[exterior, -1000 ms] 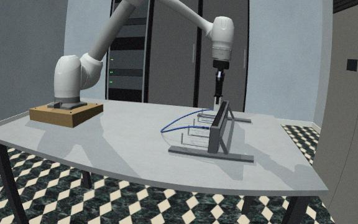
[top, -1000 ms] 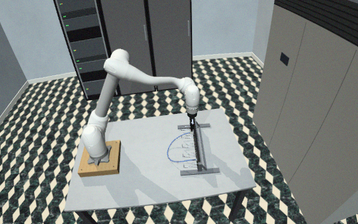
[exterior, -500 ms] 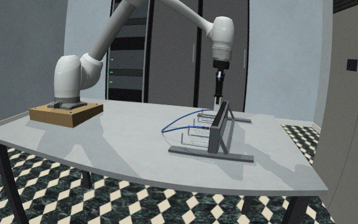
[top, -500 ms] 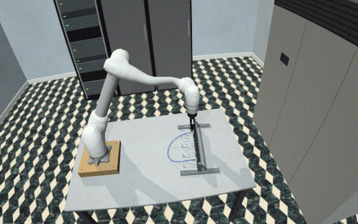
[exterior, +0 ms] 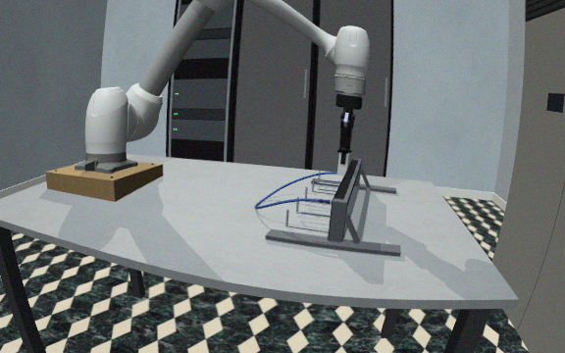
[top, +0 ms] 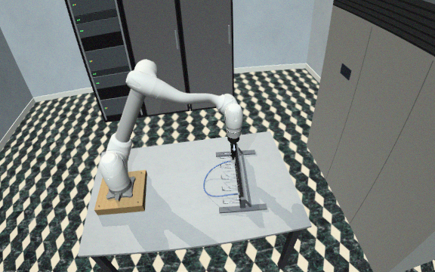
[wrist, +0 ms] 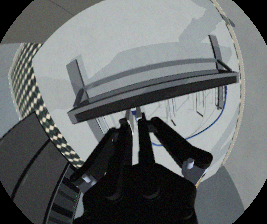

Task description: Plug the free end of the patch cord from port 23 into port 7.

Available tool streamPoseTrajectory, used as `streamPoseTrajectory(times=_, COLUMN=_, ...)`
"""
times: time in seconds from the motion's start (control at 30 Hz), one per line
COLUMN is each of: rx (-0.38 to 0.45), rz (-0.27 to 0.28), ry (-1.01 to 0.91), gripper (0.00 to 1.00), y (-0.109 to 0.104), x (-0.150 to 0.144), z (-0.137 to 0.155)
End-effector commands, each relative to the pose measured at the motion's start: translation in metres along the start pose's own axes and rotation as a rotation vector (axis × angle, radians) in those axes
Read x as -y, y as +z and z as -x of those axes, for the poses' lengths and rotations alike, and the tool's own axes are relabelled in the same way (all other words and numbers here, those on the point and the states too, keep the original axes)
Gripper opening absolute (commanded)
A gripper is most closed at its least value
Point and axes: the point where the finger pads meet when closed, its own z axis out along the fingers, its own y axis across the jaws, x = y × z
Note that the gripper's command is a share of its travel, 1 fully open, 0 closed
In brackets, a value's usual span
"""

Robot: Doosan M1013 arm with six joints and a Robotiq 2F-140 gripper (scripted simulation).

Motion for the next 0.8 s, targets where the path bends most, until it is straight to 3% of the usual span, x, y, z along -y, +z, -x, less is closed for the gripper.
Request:
streamPoseTrajectory(times=0.0, rx=-0.001, rz=0.000, ry=0.000, gripper=0.00, y=-0.0004, x=0.0000, z=-0.0003)
streamPoseTrajectory(times=0.63, rx=-0.001, rz=0.000, ry=0.000, gripper=0.00, y=-0.0004, x=0.0000, z=0.0001)
streamPoseTrajectory(times=0.67, rx=-0.001, rz=0.000, ry=0.000, gripper=0.22, y=-0.0004, x=0.0000, z=0.0001)
streamPoseTrajectory(times=0.77, rx=-0.001, rz=0.000, ry=0.000, gripper=0.22, y=-0.0004, x=0.0000, z=0.0001)
